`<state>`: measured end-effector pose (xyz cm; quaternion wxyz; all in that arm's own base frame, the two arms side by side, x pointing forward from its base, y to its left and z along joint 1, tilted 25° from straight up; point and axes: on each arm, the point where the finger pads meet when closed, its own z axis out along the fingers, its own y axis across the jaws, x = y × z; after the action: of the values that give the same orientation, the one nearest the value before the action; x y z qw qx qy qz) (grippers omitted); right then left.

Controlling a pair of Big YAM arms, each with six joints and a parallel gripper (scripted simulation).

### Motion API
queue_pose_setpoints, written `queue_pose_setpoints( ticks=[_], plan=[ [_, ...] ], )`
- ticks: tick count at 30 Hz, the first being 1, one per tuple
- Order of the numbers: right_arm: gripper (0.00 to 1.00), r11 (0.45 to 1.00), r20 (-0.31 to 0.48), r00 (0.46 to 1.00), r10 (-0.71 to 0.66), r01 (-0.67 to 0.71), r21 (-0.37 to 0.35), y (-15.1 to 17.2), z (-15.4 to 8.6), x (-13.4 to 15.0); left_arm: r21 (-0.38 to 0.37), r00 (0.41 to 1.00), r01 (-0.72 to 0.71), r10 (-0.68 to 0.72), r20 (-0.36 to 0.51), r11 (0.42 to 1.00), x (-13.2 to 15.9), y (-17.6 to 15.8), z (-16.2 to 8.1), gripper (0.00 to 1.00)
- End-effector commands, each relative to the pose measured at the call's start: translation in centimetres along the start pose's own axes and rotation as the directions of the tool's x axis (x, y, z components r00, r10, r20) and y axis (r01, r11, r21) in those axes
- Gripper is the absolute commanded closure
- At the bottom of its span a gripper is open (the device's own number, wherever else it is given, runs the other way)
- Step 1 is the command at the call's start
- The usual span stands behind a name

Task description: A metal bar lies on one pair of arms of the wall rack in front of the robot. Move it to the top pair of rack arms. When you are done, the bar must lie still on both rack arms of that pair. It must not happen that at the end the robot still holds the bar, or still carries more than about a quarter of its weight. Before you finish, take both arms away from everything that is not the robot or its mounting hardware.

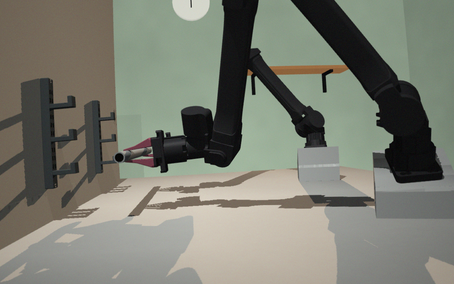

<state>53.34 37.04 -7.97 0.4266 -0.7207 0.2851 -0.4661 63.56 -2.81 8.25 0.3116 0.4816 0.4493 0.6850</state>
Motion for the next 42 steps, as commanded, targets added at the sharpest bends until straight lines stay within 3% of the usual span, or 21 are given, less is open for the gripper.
queue_pose_setpoints(
  ticks=[1,42],
  plan=[
    [1.0,0.995,-0.039,0.999,0.029,-0.025,0.096,-4.4,0.3,1.4,-0.1,0.999,0.03,-0.034,-0.034,0.995,0.9,4.7,0.4,1.0],
    [1.0,0.995,-0.039,0.999,0.029,-0.025,0.096,-5.1,-5.9,1.3,-0.1,0.999,0.03,-0.034,-0.034,0.995,0.8,6.1,-5.9,1.0]
  ],
)
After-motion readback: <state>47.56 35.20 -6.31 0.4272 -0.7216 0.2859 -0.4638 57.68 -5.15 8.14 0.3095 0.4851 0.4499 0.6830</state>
